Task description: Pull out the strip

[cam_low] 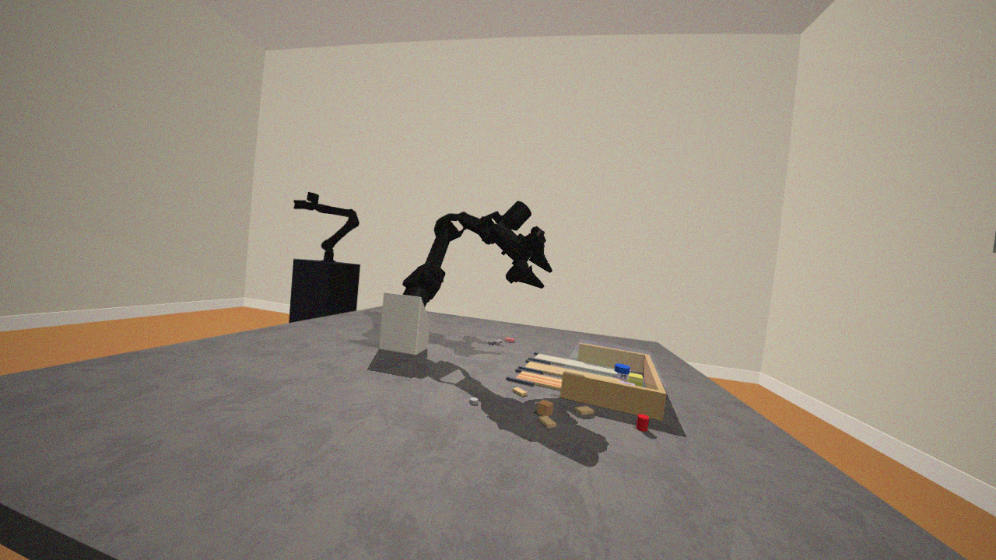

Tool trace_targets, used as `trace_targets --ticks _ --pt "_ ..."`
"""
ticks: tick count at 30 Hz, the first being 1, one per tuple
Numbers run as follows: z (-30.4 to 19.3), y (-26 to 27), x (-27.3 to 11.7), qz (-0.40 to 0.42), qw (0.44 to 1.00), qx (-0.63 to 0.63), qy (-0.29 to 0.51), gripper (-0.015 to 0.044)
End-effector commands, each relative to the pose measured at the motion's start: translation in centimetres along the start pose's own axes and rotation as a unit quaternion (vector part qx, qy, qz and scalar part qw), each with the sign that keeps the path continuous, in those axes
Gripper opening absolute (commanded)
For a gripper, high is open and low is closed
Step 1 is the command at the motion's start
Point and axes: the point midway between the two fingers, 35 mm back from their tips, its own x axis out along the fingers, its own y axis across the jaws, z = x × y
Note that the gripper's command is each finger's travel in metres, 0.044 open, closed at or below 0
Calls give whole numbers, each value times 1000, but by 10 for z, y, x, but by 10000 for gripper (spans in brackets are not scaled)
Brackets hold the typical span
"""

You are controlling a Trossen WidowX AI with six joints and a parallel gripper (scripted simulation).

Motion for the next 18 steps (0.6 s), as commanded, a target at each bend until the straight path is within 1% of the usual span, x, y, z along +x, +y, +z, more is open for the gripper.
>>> trace_targets --ticks 1,5,18 --pt "0 -72 -19 -76 972 -215 -54 400" --pt "-2 -90 -25 -101 953 -277 -61 400" --pt "-2 -90 -25 -101 953 -277 -61 400"
